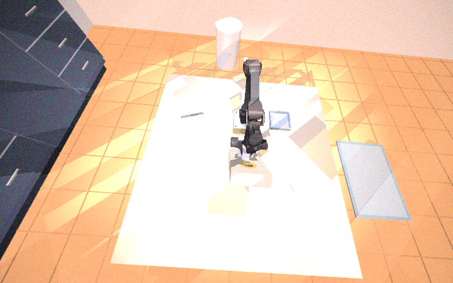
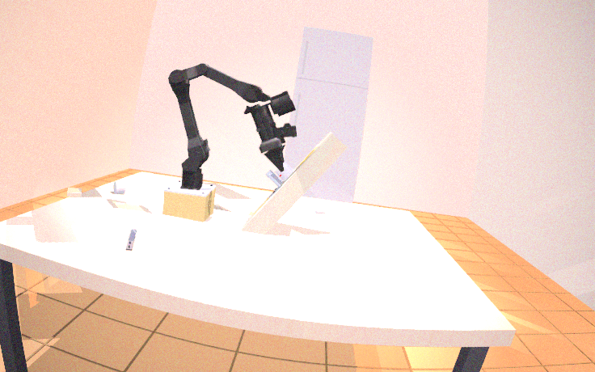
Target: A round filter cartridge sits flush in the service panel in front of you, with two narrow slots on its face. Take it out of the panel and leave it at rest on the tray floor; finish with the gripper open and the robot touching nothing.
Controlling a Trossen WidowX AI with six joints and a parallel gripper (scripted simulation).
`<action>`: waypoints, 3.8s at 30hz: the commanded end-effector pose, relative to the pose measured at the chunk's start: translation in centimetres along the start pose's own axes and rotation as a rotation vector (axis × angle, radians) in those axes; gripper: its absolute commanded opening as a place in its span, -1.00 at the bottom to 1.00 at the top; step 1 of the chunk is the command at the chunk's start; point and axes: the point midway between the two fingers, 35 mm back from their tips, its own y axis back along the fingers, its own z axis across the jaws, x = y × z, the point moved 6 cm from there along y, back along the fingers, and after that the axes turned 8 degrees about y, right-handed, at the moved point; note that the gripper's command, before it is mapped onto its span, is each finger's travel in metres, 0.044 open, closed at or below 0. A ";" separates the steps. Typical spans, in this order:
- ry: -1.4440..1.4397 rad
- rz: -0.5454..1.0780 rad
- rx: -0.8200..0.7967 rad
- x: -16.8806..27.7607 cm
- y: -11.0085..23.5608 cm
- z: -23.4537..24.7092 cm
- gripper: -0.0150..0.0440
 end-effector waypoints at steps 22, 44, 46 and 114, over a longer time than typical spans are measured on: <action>-0.004 -0.005 -0.002 -1.4 9.2 0.9 -0.49; -0.007 -0.008 -0.006 -2.2 8.0 8.3 -0.49; 0.006 0.006 -0.011 -1.9 7.9 7.7 -0.49; 1.341 -0.125 -0.796 17.2 11.3 27.6 -0.49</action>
